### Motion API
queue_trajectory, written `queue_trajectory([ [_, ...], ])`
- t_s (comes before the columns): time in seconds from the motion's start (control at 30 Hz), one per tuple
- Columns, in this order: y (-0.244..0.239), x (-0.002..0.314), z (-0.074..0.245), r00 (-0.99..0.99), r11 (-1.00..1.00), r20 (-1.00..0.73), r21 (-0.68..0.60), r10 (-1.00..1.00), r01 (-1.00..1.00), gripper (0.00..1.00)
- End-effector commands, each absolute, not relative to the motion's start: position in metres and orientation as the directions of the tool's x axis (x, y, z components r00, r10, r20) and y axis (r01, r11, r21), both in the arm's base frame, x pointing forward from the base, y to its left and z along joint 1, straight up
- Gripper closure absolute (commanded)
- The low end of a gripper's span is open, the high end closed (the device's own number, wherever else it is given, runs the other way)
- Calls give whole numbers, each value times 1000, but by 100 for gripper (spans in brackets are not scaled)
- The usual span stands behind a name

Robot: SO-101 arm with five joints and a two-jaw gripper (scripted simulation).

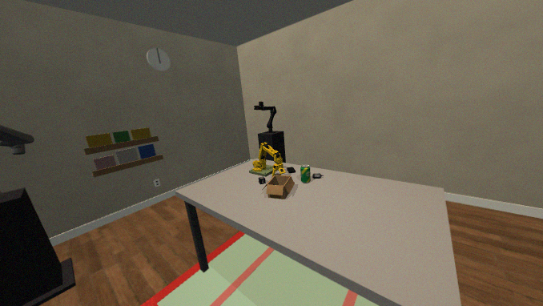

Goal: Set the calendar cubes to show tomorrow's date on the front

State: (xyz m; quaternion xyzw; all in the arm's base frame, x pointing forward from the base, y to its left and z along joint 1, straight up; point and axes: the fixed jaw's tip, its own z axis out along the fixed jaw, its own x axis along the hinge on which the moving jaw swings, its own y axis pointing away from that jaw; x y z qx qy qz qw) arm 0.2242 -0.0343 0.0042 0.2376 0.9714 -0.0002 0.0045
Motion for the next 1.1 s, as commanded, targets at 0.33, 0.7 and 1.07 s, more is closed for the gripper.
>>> queue_trajectory([
  [0.33, -32, 219, -2, -895, 895, 19, -6, 447, 446, 66],
  [0.7, -34, 219, -2, -895, 895, 19, -5, 447, 447, 68],
  [1.07, -36, 218, -2, -895, 895, 19, -5, 447, 447, 72],
])
